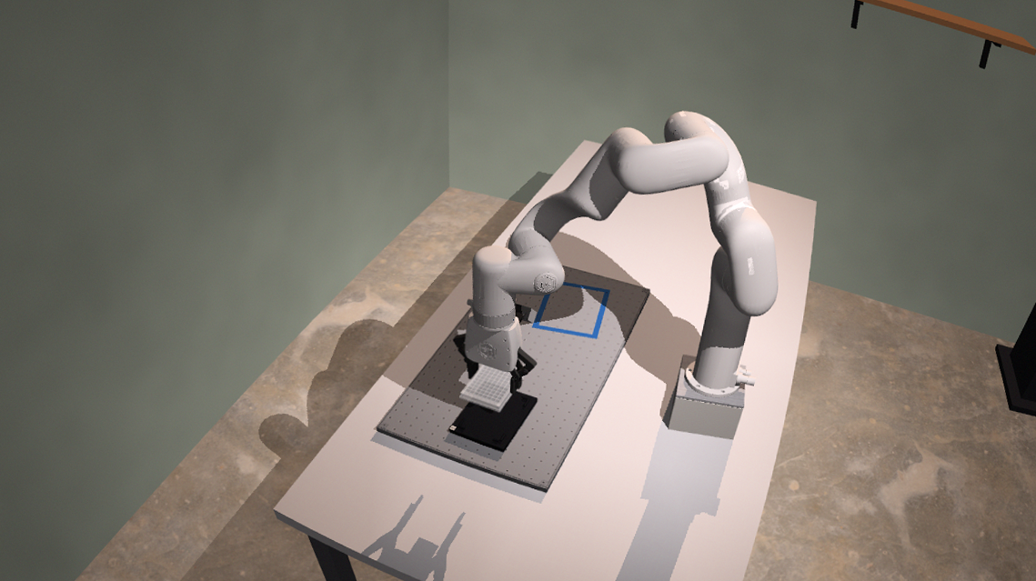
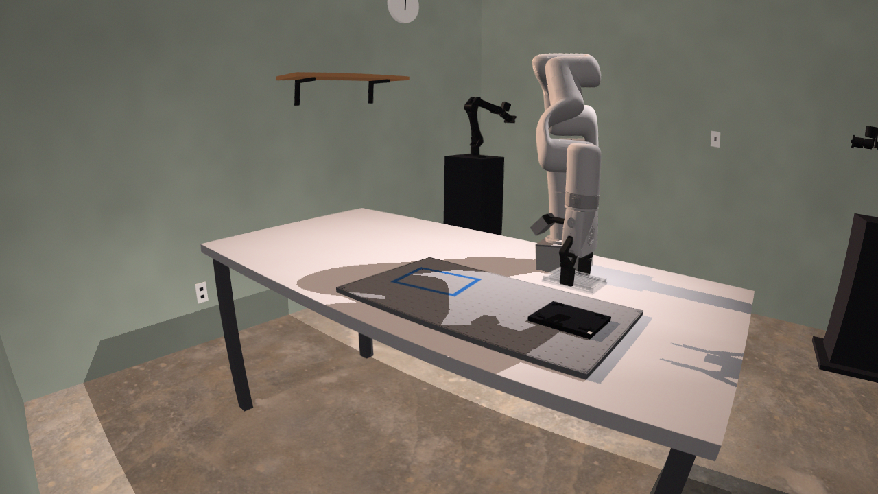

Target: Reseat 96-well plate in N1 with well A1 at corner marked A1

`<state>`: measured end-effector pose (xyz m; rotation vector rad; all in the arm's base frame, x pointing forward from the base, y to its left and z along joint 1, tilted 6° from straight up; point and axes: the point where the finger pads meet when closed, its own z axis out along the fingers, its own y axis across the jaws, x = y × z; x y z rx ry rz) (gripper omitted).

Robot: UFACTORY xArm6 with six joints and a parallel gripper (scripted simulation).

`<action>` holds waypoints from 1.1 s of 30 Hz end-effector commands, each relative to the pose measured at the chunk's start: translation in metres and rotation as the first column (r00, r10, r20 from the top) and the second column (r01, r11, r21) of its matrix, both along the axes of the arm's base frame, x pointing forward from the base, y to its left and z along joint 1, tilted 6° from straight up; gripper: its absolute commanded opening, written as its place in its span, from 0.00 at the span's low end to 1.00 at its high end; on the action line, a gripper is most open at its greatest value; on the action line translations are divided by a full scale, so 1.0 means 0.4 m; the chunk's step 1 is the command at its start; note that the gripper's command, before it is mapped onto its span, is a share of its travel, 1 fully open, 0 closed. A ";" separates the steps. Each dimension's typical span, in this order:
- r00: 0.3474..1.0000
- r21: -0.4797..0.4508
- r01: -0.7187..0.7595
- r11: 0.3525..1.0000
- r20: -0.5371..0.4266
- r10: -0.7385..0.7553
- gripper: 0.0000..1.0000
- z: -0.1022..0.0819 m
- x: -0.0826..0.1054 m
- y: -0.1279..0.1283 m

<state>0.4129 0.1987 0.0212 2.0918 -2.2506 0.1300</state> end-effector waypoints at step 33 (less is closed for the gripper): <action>0.983 0.001 -0.182 0.983 -0.015 0.182 0.00 0.021 -0.016 -0.222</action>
